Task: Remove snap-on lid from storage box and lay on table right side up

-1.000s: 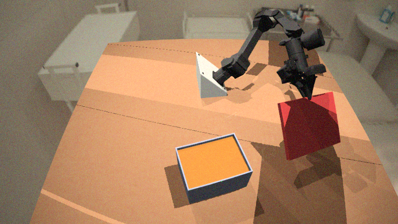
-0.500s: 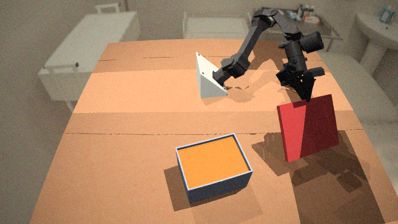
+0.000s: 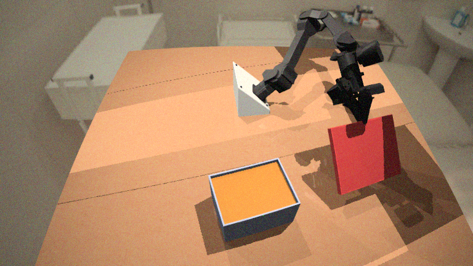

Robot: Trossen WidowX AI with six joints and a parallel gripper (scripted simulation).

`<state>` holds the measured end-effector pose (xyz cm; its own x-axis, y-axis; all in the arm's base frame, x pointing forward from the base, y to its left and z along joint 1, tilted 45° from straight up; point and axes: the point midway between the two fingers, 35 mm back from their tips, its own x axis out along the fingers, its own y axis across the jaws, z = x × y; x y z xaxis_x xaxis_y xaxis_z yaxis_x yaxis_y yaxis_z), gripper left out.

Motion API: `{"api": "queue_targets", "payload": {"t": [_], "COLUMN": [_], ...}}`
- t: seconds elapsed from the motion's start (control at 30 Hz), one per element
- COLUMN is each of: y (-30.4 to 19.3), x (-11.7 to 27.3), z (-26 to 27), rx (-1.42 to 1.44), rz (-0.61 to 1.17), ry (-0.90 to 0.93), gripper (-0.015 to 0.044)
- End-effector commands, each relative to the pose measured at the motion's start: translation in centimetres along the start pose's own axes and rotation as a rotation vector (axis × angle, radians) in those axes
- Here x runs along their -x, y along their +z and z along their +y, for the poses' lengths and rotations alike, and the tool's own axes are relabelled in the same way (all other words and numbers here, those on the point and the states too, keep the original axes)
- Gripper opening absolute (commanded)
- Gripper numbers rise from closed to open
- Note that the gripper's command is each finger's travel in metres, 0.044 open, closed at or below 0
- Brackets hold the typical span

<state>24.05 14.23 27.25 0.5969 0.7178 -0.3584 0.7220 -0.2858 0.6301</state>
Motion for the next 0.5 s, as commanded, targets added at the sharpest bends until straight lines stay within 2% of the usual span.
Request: {"api": "queue_targets", "payload": {"t": [0.0,0.47], "y": [0.09,0.07], "x": [-0.1,-0.81], "z": [0.01,-0.83], "rx": [-0.002,-0.002], "rz": [-0.006,-0.005], "ry": [0.012,0.013], "gripper": [0.0,0.0]}}
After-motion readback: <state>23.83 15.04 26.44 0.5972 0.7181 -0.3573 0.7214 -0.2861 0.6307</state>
